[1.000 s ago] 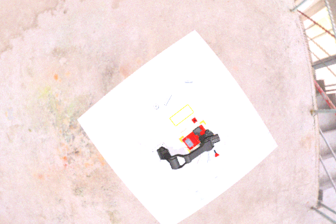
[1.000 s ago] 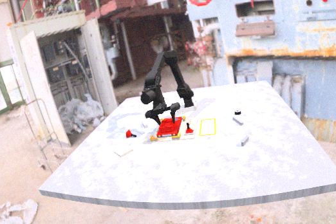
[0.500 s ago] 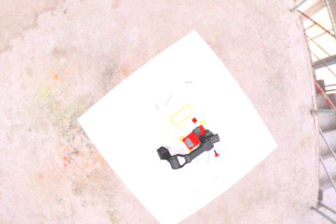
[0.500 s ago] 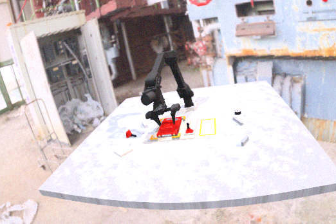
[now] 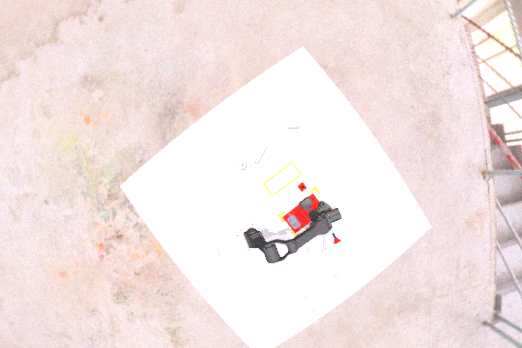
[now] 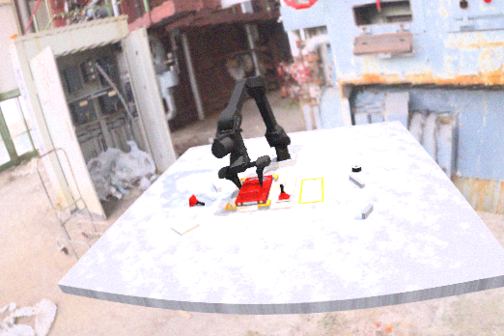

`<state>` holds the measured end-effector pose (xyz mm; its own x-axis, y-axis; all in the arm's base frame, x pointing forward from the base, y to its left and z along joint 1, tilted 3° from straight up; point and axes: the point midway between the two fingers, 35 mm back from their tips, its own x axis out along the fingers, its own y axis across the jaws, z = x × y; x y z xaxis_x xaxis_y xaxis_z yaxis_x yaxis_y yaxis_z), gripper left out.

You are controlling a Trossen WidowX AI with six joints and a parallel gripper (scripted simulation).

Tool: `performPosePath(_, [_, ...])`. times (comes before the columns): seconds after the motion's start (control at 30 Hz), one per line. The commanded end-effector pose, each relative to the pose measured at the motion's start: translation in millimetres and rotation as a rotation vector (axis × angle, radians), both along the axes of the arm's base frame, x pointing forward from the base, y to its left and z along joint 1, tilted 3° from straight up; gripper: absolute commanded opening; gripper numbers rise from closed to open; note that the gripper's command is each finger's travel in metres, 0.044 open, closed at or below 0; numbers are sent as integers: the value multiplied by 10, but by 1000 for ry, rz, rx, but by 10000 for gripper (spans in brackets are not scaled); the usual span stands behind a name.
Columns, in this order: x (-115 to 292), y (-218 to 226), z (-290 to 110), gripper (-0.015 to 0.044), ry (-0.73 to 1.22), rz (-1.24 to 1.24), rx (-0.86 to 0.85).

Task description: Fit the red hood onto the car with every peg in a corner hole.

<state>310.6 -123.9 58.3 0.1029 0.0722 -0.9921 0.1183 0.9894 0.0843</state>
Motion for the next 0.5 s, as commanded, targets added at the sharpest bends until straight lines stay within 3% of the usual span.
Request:
performPosePath(0.0, [0, 0, 1, 263, 0, 0, 0])
performPosePath(0.23, [0, 0, 1, 440, 0, 0, 0])
performPosePath(0.47, [31, 21, 210, 440, 34, -1, -38])
